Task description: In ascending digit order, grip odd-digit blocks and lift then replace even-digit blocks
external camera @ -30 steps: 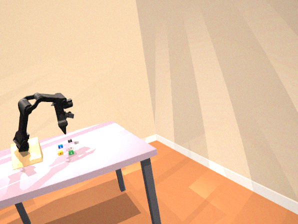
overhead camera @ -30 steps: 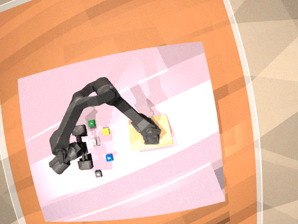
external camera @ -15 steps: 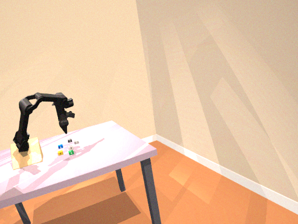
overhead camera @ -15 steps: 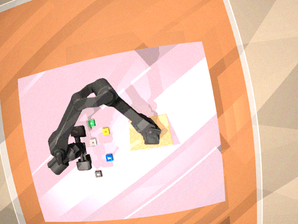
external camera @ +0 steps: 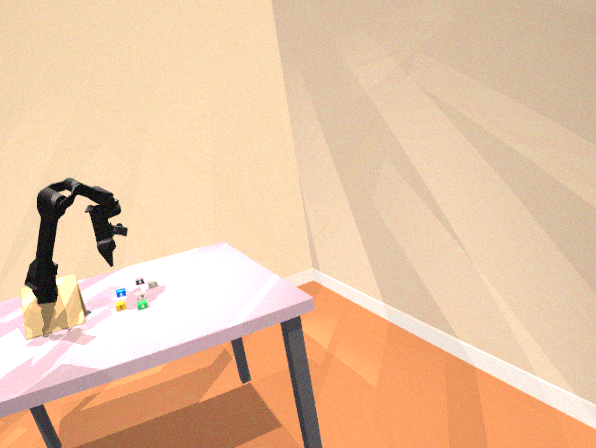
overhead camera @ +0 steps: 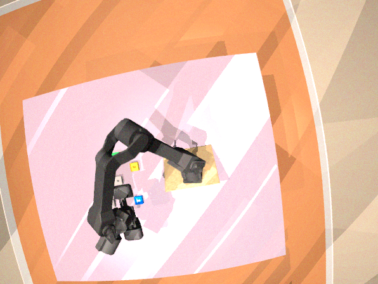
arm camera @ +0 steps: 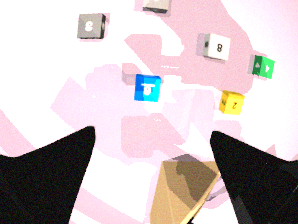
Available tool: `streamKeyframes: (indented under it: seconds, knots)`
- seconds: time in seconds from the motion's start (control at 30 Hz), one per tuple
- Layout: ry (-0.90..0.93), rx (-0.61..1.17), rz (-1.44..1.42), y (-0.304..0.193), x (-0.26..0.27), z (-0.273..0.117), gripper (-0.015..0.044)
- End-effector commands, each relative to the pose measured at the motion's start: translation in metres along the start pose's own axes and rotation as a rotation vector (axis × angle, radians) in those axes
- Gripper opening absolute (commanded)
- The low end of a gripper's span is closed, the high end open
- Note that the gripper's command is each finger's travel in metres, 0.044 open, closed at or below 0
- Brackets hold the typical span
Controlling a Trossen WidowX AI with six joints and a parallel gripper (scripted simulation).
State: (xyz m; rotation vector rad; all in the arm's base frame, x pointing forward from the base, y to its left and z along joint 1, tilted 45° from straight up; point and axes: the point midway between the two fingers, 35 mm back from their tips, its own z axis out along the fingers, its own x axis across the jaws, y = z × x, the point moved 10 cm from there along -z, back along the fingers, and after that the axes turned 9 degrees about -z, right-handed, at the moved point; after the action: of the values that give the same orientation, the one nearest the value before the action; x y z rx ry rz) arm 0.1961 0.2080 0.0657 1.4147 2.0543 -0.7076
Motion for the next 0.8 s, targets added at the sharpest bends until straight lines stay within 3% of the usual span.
streamKeyframes:
  seconds: [0.0, 0.63, 0.77]
  knots:
    - [0.009, 0.003, 0.034, -0.003, 0.002, 0.001, 0.04]
    - [0.009, 0.003, 0.034, -0.003, 0.002, 0.001, 0.04]
    - [0.01, 0.001, 0.036, 0.022, 0.016, -0.003, 0.04]
